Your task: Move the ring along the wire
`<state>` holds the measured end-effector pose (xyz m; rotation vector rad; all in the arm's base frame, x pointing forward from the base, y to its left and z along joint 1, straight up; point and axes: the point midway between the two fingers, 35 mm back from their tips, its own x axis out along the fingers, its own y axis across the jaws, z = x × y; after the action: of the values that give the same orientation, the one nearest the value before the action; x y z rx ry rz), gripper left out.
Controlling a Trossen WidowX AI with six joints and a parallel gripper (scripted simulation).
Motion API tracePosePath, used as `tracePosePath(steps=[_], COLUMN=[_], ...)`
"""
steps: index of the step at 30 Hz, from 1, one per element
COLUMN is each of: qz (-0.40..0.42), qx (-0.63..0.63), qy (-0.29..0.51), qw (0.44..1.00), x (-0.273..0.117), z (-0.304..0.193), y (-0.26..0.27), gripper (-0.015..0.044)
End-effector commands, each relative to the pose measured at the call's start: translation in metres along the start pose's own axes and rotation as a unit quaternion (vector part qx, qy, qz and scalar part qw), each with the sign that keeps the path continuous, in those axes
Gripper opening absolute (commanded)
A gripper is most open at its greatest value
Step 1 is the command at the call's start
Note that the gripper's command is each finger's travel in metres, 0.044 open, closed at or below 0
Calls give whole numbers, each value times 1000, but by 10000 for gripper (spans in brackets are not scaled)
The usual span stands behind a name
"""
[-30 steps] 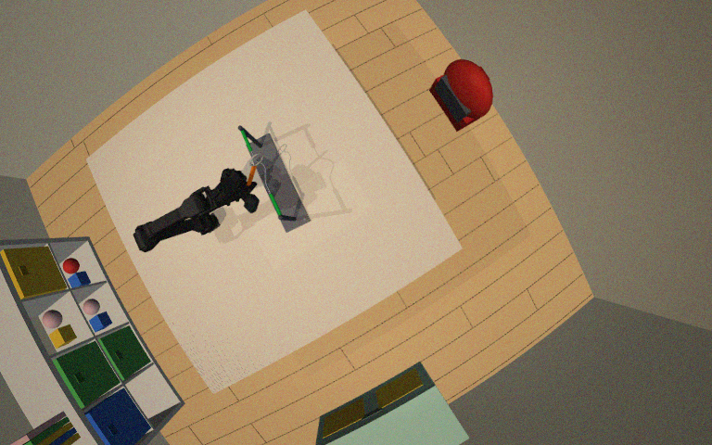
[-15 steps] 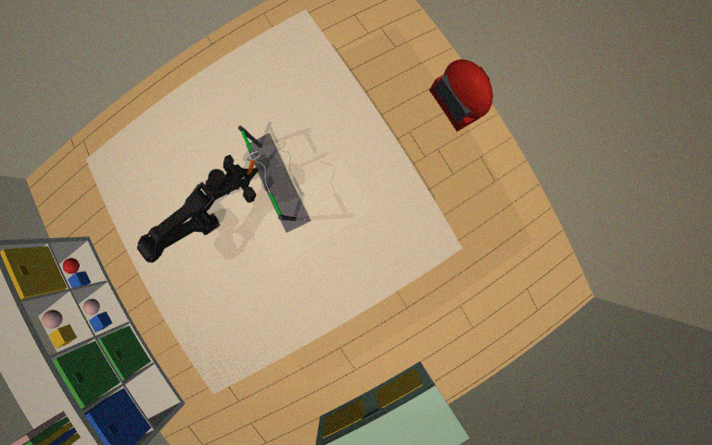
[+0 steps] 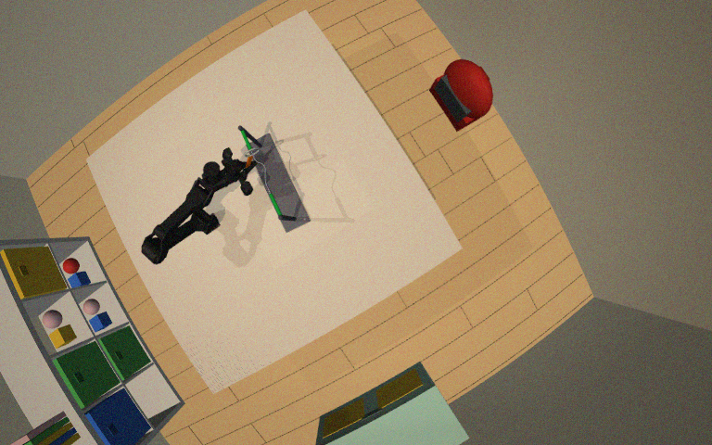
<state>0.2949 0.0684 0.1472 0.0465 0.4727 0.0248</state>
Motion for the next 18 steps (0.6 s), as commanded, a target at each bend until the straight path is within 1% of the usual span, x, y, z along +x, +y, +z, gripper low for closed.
tracePosePath(steps=[1,18], qz=[-3,1], qx=[4,6], qy=[1,-2], qw=[1000,1000], x=[2,3], z=[-2,-2], y=[4,21], gripper=[-150,-150])
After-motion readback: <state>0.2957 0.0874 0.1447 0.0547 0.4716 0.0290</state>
